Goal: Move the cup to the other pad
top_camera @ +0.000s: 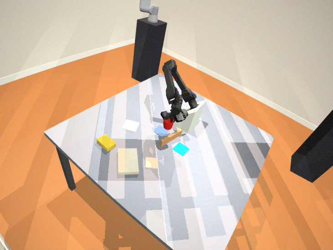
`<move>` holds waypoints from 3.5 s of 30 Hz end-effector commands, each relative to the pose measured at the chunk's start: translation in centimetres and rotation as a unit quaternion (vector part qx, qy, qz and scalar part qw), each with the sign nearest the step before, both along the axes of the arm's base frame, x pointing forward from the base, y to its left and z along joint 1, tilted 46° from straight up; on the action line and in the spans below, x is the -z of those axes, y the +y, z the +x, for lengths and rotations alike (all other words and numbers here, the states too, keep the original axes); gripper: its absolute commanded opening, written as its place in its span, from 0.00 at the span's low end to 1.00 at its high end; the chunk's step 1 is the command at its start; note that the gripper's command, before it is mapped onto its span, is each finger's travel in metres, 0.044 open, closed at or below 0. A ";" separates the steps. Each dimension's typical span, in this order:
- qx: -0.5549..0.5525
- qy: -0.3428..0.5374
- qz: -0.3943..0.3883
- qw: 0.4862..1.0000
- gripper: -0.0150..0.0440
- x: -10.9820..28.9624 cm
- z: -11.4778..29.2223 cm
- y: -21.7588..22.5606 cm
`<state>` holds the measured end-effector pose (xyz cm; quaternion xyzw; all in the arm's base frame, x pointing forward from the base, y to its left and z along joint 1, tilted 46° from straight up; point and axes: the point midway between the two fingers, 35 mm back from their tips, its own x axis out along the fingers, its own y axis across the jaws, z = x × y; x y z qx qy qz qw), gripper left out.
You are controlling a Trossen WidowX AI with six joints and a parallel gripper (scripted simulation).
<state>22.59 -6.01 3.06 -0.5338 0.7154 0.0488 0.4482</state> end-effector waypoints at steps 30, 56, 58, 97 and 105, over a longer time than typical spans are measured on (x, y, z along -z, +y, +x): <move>-0.001 -0.004 0.004 1.000 0.25 4.0 1.7 4.2; -0.001 -0.005 0.005 1.000 0.25 7.2 3.0 7.6; -0.001 -0.005 0.005 1.000 0.25 7.5 3.1 7.8; -0.001 -0.006 0.006 1.000 0.25 11.9 4.5 10.4; -0.001 -0.006 0.006 1.000 0.25 12.9 4.5 9.5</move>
